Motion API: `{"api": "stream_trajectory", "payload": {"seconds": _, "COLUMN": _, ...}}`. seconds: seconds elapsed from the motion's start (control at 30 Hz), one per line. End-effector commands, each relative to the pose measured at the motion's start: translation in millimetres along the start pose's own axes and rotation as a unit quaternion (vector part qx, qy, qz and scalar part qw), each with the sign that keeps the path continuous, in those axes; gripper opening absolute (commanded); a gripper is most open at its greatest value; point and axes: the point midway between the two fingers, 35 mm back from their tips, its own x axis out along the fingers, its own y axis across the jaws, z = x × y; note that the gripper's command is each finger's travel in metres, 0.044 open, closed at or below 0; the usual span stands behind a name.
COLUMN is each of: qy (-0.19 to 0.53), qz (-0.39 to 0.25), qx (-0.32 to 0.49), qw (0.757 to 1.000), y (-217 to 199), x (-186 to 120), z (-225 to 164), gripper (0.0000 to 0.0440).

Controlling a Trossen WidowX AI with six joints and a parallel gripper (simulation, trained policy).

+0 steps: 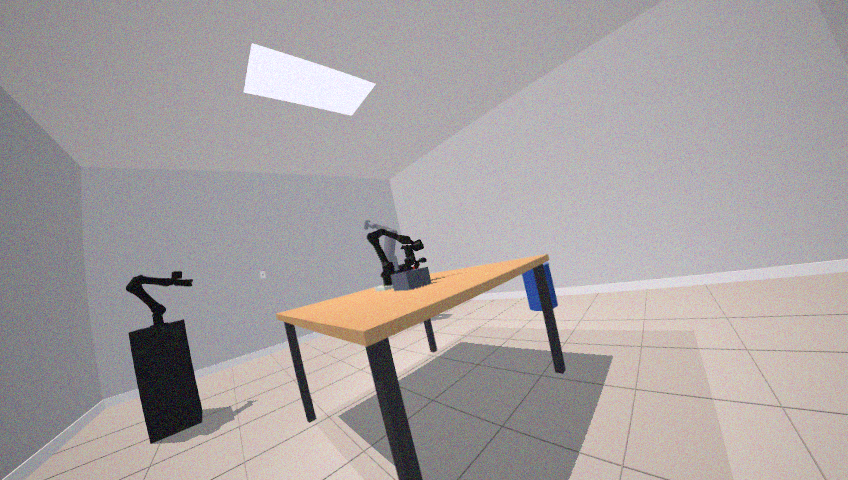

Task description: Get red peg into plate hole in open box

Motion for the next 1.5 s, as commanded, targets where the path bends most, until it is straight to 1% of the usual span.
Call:
{"api": "stream_trajectory", "payload": {"seconds": 0.0, "qy": -0.025, "qz": 0.015, "qx": -0.015, "qw": 0.999, "y": 5, "x": -17, "z": 14, "gripper": 0.0}}
{"api": "stream_trajectory", "payload": {"seconds": 0.37, "qy": -0.073, "qz": 0.034, "qx": -0.029, "qw": 0.996, "y": 17, "x": -54, "z": 52, "gripper": 0.0}}
{"api": "stream_trajectory", "payload": {"seconds": 0.6, "qy": -0.096, "qz": 0.033, "qx": -0.02, "qw": 0.995, "y": 20, "x": -64, "z": 82, "gripper": 0.0}}
{"api": "stream_trajectory", "payload": {"seconds": 1.0, "qy": -0.12, "qz": 0.028, "qx": 0.009, "qw": 0.992, "y": 19, "x": -62, "z": 128, "gripper": 0.0}}
{"api": "stream_trajectory", "payload": {"seconds": 1.47, "qy": -0.127, "qz": 0.022, "qx": 0.042, "qw": 0.991, "y": 16, "x": -42, "z": 171, "gripper": 0.0003}}
